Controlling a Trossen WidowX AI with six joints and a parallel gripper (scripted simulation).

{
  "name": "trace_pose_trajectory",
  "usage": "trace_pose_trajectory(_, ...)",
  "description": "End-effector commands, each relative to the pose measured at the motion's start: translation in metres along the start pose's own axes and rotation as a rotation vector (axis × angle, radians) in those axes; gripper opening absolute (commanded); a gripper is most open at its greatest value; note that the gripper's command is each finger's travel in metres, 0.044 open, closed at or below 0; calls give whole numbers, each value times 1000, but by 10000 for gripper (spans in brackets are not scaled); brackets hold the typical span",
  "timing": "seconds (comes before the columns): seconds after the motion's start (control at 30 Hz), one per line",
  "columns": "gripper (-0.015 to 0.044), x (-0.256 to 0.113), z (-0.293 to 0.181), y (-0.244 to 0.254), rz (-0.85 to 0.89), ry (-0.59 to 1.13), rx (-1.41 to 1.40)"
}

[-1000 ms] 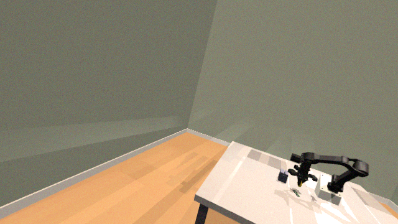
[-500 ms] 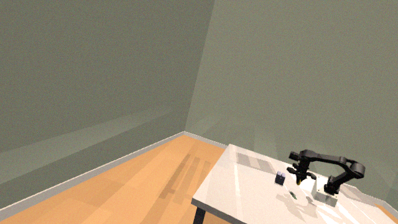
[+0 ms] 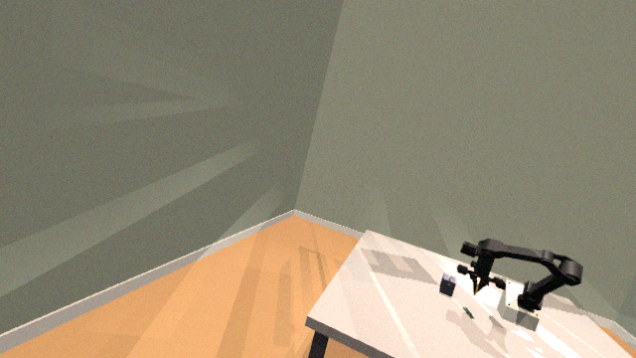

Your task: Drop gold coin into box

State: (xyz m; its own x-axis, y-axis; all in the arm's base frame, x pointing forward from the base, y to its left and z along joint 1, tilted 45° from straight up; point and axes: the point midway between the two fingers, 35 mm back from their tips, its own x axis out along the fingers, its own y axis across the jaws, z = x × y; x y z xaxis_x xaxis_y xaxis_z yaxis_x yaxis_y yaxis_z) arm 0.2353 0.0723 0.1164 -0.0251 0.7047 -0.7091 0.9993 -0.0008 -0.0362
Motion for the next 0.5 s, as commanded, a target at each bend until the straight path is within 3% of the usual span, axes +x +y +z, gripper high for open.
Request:
trace_pose_trajectory(0.0, 0, -1, -2, 2, 3, 1, 31)
trace_pose_trajectory(0.47, 0, -4, 18, 23, 6, -5, 32)
